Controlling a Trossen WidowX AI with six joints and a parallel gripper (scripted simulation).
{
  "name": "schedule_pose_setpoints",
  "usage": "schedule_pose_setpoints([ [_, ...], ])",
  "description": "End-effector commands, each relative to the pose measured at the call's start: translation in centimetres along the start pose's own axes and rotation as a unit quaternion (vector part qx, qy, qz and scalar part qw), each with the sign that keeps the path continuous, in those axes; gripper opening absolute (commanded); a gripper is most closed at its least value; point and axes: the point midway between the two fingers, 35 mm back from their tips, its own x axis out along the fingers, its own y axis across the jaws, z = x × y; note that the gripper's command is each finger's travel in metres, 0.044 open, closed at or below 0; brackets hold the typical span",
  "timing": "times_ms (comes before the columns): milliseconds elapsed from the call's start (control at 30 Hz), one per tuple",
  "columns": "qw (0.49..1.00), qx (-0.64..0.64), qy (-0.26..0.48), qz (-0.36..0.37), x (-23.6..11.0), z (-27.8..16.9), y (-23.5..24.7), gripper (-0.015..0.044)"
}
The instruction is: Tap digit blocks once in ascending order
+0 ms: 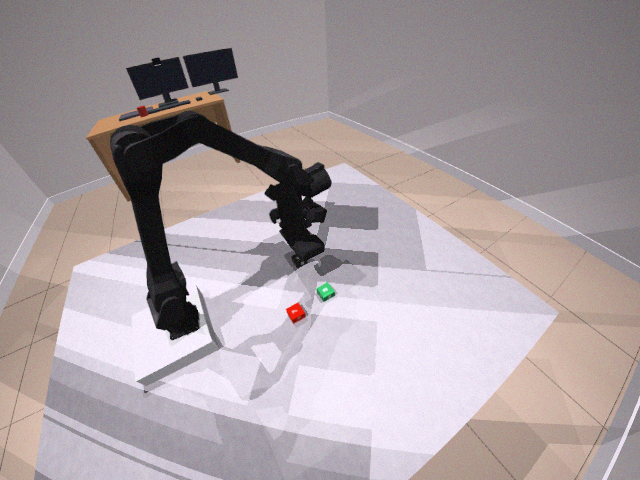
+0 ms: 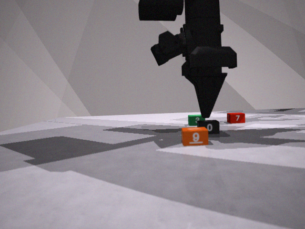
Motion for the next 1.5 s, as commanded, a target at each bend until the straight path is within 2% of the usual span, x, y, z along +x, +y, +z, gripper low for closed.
schedule_pose_setpoints([
  [0, 1.0, 0.001, 0.008, -0.002, 1.0, -0.4, -0.1, 0.002],
  [300, 1.0, 0.001, 0.008, -0.002, 1.1, -0.4, -0.1, 0.002],
  [400, 1.0, 0.001, 0.008, -0.002, -1.5, -0.3, -0.1, 0.002],
  [567, 1.0, 0.001, 0.008, -0.002, -2.1, -0.3, -0.1, 0.002],
  [733, 1.0, 0.001, 0.008, -0.002, -8.9, -0.1, 0.0, 0.002],
  [800, 1.0, 0.001, 0.008, -0.002, -10.0, -0.2, 0.0, 0.002],
  [967, 1.0, 0.002, 0.008, -0.003, -10.0, 0.0, -1.0, 0.002],
  [1267, 1.0, 0.002, 0.008, -0.009, -10.2, 0.5, -13.4, 0.002],
  [1400, 1.0, 0.002, 0.008, -0.01, -9.9, 0.4, -13.6, 0.002],
  [1467, 1.0, 0.002, 0.008, -0.01, -7.7, 0.6, -13.7, 0.002],
])
